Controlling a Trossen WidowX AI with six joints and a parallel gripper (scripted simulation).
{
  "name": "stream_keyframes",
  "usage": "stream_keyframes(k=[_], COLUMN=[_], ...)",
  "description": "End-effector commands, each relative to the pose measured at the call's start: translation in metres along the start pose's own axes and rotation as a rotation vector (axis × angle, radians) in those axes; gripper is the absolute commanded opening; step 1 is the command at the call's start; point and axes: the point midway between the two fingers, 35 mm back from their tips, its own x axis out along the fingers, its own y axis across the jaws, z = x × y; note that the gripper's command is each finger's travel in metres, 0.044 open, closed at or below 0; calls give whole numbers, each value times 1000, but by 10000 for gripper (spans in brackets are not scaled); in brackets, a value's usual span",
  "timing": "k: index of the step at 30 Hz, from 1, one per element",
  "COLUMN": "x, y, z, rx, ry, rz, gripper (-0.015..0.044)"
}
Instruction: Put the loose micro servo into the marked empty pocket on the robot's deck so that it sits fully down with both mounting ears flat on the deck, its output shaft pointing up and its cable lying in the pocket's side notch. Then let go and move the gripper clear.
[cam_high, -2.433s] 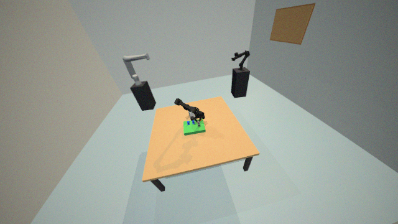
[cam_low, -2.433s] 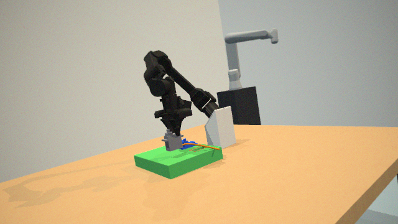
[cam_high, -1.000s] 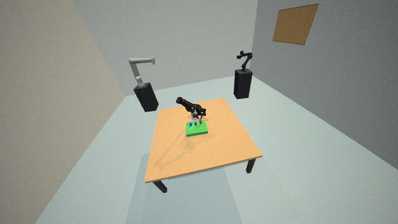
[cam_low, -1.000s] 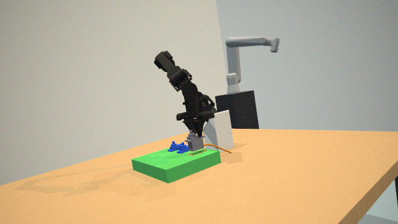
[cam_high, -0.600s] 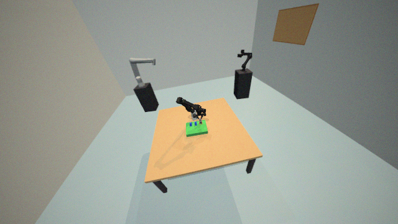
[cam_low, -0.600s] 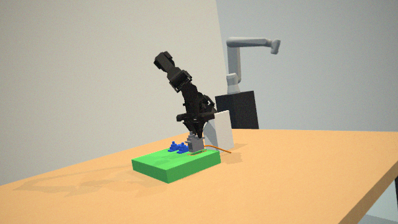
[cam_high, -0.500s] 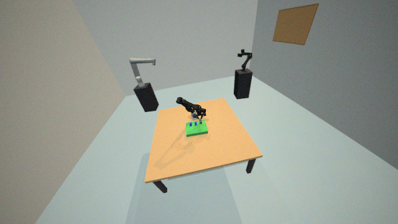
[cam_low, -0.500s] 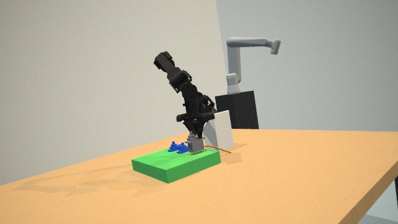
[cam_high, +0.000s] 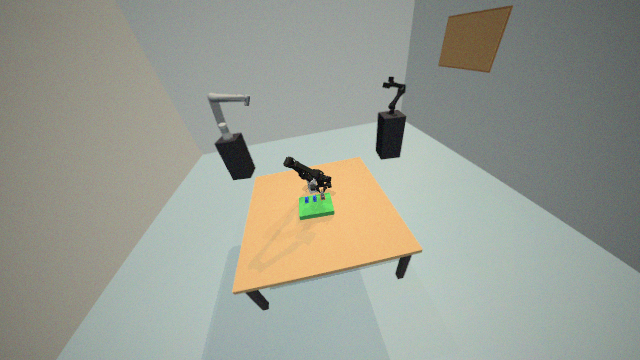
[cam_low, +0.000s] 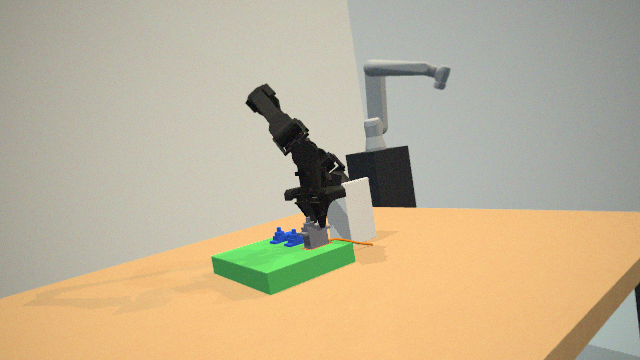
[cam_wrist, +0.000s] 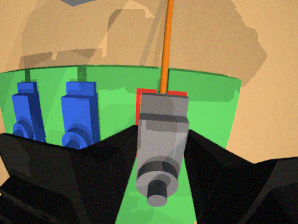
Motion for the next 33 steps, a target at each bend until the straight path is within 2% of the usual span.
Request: stream_keyframes(k=[1, 33], x=[4, 36], y=[0, 0], z=[-1, -1], rx=[-5, -5], ry=[6, 6], rz=[2, 3], gripper=[0, 0])
